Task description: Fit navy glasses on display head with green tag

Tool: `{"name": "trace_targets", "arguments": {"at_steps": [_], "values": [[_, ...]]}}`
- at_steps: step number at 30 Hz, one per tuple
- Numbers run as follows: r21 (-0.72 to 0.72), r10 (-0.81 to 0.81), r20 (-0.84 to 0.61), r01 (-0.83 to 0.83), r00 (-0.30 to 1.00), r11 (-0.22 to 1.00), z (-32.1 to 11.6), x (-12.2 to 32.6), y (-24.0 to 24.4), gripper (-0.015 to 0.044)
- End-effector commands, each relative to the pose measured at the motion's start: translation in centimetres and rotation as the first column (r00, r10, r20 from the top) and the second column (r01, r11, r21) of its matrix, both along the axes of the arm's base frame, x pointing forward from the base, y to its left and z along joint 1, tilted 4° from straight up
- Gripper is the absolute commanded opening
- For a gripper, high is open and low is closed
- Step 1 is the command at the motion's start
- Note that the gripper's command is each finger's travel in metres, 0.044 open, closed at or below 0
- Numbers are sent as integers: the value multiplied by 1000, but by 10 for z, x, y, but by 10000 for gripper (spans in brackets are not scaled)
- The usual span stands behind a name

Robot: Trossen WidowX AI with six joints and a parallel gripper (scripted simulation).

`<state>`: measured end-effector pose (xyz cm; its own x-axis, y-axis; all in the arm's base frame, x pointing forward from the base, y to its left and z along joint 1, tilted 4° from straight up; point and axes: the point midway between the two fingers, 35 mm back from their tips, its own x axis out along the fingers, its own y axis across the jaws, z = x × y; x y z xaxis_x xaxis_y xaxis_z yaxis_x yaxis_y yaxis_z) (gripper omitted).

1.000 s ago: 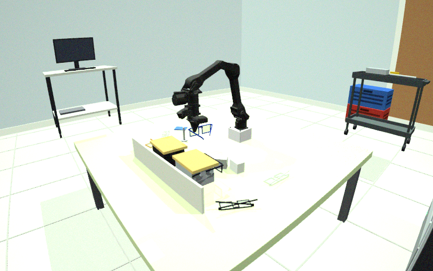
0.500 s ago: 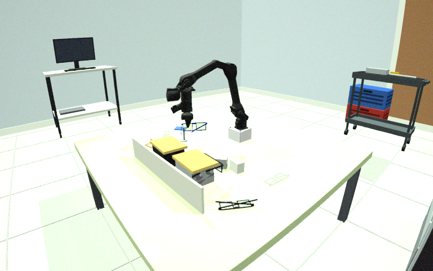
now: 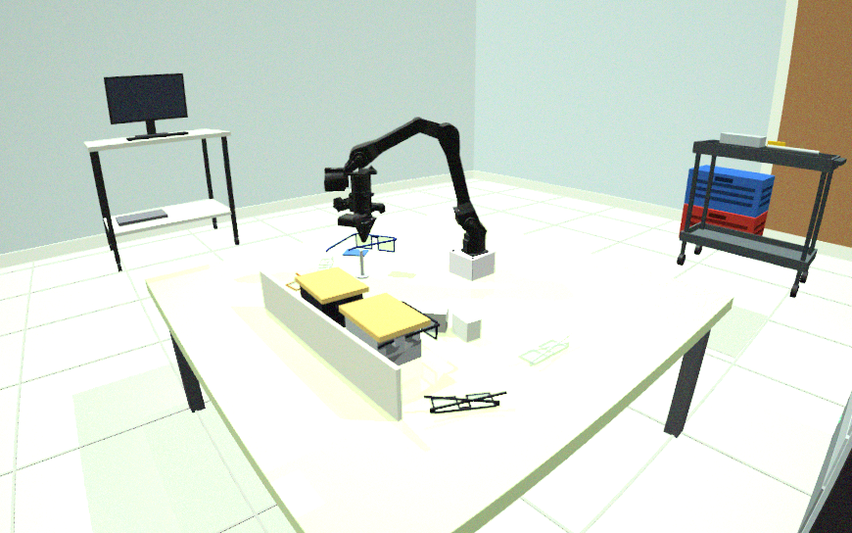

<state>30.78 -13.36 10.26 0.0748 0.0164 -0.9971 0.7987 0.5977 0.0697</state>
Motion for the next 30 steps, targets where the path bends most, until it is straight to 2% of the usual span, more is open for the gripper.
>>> {"name": "trace_targets", "arguments": {"at_steps": [1, 14, 21, 30], "values": [[12, -116, -2, 116, 993, 993, -1, -6, -18, 0], [37, -517, -18, 517, 856, 855, -4, -44, -82, 0], [38, -536, -19, 536, 844, 843, -13, -45, -86, 0], [39, -536, -19, 536, 844, 843, -61, -42, -85, 0]]}}
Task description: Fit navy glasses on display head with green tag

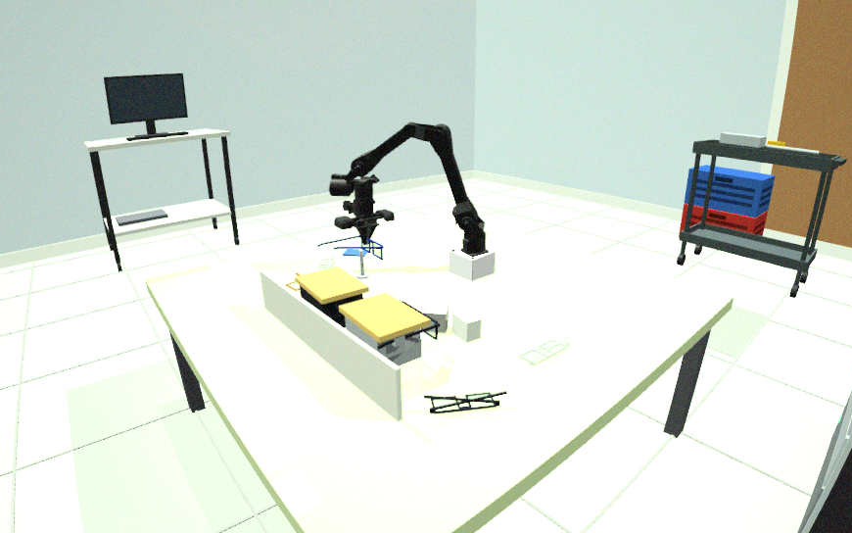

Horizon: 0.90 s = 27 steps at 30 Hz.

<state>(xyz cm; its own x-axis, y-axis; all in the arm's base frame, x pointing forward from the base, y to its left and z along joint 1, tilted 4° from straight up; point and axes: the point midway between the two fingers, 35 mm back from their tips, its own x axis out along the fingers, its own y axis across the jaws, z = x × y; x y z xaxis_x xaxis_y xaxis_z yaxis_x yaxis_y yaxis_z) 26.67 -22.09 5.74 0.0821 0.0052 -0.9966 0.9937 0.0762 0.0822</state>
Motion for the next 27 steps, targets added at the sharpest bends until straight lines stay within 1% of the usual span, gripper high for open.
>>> {"name": "trace_targets", "arguments": {"at_steps": [1, 27], "values": [[11, -2, -6, 2, 1000, 1000, -18, 0, 3, 0], [10, -2, -7, 2, 1000, 1000, -20, -10, -12, 0]]}}
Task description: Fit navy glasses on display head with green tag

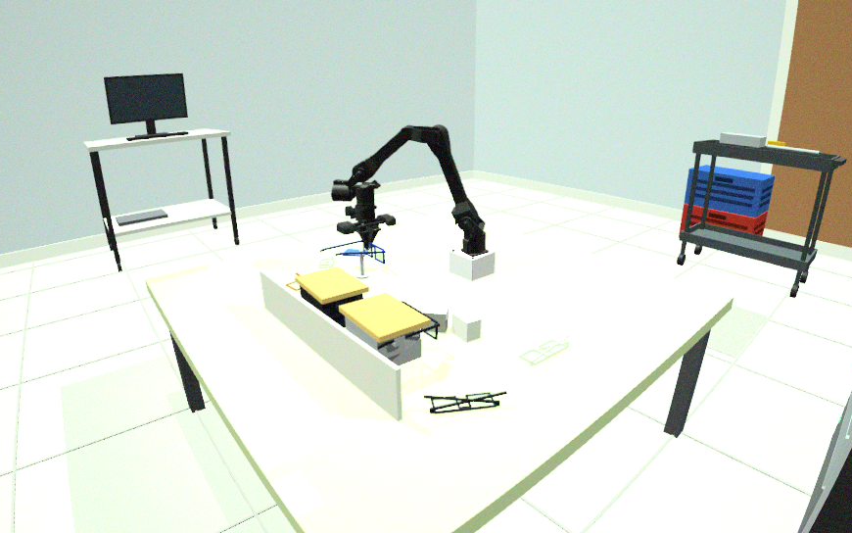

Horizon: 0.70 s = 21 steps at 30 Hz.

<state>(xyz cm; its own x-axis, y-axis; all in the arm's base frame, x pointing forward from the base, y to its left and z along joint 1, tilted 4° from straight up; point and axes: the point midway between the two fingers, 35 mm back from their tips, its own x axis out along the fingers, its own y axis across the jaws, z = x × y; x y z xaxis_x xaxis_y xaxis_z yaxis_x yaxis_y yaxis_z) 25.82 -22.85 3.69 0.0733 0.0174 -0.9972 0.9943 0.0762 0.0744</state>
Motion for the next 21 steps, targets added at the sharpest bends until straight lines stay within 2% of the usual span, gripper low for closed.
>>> {"name": "trace_targets", "arguments": {"at_steps": [1, 21], "values": [[-2, -3, 2, 3, 1000, 1000, 0, -2, -5, 0], [-3, -3, 2, 3, 1000, 1000, 0, -9, -21, 0]]}}
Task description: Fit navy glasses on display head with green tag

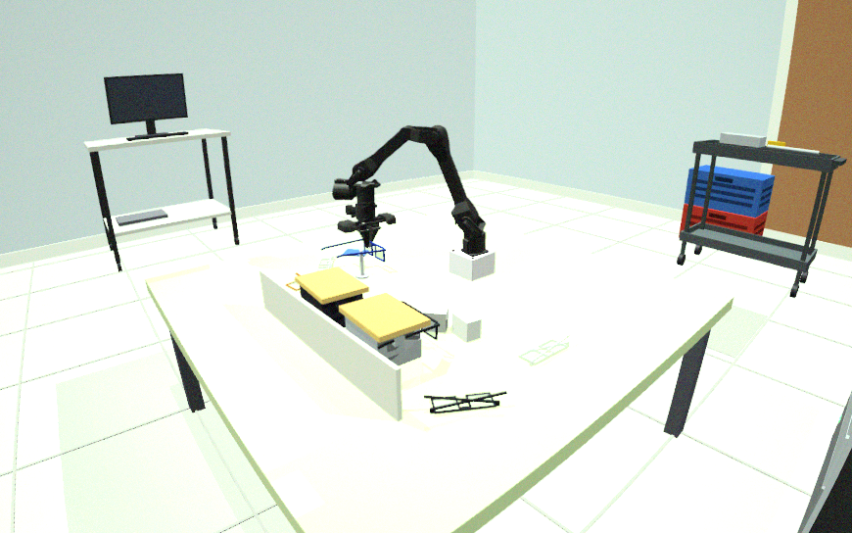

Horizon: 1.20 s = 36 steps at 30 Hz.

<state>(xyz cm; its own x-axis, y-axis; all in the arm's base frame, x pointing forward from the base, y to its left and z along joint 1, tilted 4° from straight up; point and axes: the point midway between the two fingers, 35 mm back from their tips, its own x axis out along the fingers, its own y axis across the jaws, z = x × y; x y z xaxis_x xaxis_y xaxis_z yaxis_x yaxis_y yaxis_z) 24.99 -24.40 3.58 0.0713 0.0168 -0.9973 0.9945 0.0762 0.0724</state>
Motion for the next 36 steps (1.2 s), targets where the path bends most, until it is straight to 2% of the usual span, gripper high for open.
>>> {"name": "trace_targets", "arguments": {"at_steps": [1, 36], "values": [[-3, -3, 3, 3, 1000, 1000, 1, -1, -6, 0], [-4, -3, 3, 3, 1000, 1000, 1, -3, -20, 0]]}}
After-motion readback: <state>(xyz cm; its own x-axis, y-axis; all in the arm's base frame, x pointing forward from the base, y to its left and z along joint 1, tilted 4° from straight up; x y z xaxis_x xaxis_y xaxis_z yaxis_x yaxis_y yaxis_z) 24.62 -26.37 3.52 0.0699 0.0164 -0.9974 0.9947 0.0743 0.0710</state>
